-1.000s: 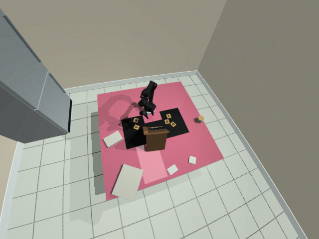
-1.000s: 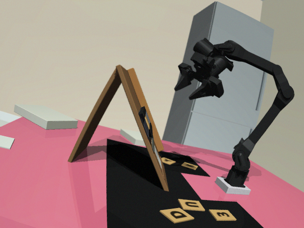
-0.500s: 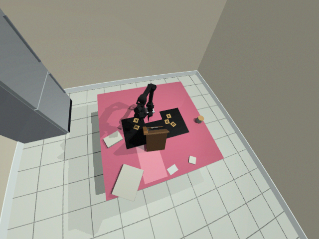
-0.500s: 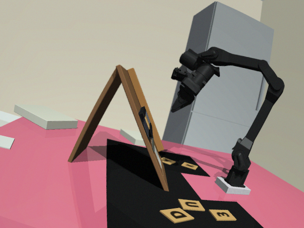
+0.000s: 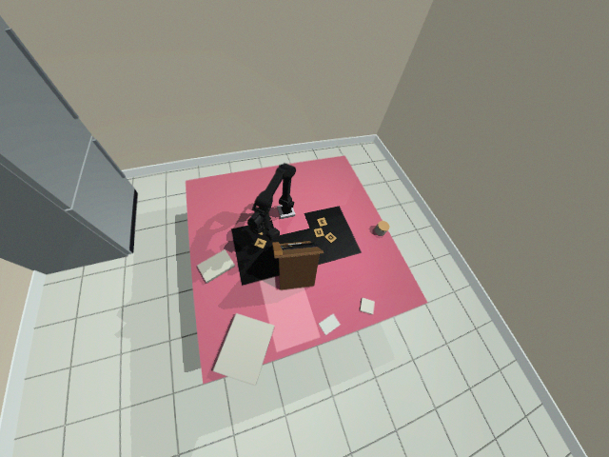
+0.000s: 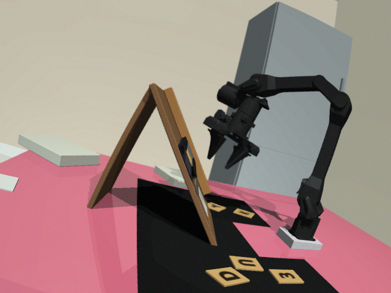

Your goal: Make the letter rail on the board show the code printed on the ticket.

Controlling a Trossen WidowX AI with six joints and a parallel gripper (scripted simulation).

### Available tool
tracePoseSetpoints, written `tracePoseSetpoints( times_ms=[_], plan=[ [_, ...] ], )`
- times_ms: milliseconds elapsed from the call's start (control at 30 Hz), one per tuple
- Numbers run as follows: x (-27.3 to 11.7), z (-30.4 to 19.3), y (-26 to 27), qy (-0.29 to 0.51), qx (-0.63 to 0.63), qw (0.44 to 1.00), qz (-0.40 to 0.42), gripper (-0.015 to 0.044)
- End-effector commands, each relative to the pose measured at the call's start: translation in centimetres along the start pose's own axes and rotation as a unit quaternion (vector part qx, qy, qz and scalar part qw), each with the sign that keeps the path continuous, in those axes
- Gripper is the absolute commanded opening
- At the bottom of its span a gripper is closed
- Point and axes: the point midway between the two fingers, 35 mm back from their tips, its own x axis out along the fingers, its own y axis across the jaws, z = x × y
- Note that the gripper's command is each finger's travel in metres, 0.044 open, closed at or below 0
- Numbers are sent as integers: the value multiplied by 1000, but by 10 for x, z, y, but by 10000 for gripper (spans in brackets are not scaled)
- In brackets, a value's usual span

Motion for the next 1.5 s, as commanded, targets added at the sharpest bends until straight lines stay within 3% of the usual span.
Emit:
tracePoseSetpoints(
  times_ms=[0,200,867,1133,1467],
  plan=[
    [51,14,-50,0,353,930,-104,340],
    [69,17,-68,-19,485,863,-140,340],
    [70,17,-65,-19,486,862,-141,340],
    [101,13,-73,-19,486,862,-141,340],
    [102,13,-72,-19,486,862,-141,340]
  ],
)
